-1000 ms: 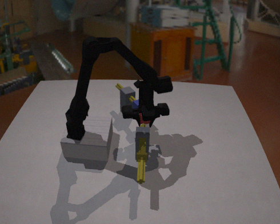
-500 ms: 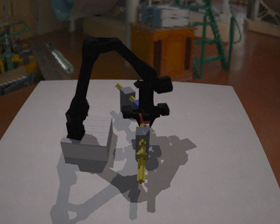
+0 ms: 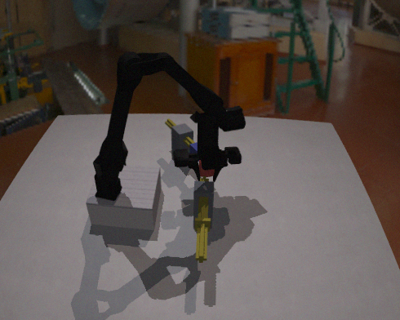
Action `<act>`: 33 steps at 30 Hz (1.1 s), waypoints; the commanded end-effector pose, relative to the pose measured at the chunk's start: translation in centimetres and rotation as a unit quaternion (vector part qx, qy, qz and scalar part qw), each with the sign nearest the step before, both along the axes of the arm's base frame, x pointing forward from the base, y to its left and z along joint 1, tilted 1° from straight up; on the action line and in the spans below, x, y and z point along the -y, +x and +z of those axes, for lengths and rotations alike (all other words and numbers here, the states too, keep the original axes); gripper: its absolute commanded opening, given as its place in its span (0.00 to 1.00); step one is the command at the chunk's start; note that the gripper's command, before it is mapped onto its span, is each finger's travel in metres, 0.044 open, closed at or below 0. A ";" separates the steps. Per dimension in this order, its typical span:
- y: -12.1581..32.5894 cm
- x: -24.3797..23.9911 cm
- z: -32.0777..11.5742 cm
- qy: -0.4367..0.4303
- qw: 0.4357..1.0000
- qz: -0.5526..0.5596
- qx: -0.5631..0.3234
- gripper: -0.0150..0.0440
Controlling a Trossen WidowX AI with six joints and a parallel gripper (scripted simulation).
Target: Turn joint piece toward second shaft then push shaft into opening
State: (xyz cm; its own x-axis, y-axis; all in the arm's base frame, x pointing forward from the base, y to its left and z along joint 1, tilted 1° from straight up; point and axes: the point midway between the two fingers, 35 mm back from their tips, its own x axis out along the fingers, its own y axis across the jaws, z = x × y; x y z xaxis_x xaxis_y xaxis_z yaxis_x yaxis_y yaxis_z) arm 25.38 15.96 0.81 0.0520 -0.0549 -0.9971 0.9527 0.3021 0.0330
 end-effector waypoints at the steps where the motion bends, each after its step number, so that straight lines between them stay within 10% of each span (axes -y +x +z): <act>1: -0.1 0.2 0.3 -0.033 0.999 -0.019 0.009 0.25; 33: -0.3 0.3 0.7 -0.069 0.996 -0.042 0.021 0.25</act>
State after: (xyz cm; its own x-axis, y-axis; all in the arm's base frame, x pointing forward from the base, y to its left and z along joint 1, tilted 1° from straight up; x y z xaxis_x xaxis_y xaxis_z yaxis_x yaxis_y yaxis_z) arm 25.10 15.65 1.50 0.0821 -0.1928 -0.9778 0.9730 0.2279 0.0368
